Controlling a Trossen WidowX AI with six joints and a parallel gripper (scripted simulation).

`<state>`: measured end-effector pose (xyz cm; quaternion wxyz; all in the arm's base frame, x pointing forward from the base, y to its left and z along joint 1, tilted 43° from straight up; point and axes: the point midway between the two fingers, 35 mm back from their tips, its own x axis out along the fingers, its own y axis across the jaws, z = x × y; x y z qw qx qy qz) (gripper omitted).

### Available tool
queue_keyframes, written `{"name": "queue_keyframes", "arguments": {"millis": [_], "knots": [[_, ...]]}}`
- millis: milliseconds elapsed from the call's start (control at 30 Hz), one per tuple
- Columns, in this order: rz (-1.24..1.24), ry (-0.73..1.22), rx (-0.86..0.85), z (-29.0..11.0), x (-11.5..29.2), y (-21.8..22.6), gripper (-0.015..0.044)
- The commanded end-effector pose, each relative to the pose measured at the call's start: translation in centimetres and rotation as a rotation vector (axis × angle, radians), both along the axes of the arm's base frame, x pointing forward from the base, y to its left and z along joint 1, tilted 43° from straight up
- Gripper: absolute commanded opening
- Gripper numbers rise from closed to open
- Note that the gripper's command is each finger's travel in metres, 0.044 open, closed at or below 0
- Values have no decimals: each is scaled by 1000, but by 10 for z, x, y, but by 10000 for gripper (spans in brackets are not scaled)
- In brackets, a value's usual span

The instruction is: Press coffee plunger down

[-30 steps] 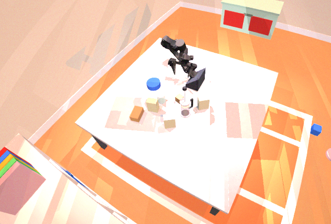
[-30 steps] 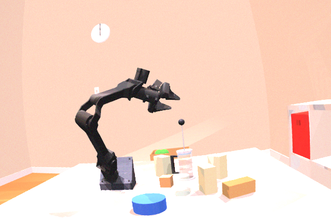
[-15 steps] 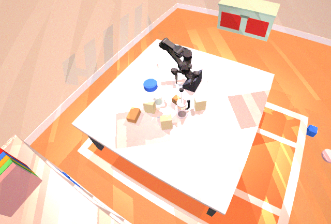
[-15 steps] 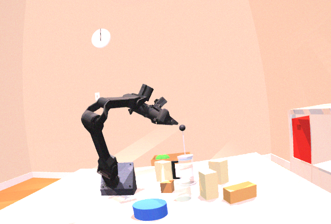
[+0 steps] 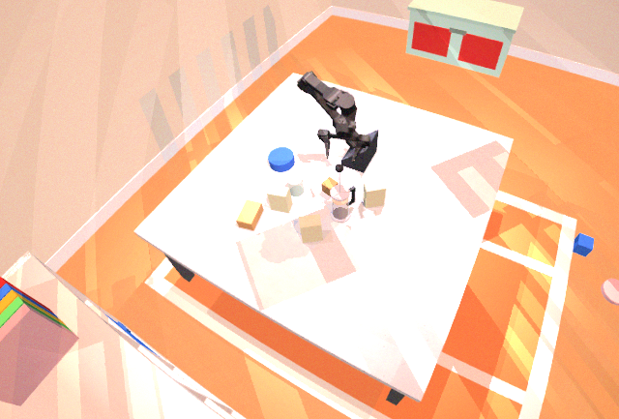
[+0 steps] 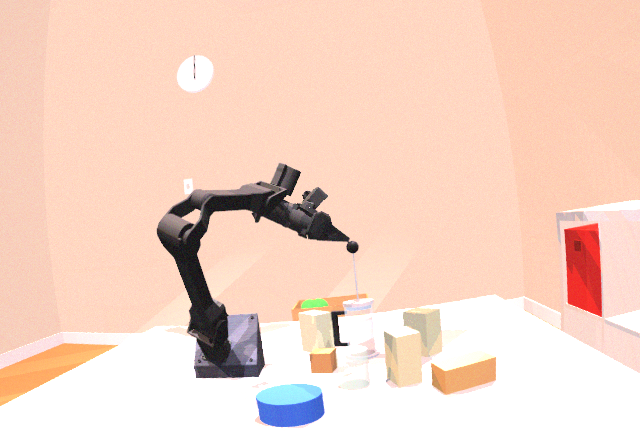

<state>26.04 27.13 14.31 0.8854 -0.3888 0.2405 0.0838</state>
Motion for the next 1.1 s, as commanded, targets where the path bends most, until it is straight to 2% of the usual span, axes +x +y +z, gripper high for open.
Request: {"name": "queue_keyframes", "arguments": {"millis": [0, 533, 900, 1067], "knots": [[5, 9, -12, -7, 5, 0, 440], [5, 5, -11, -18, 25, -2, 440], [5, 5, -11, -18, 25, -2, 151], [5, 5, -11, -18, 25, -2, 126]]}}
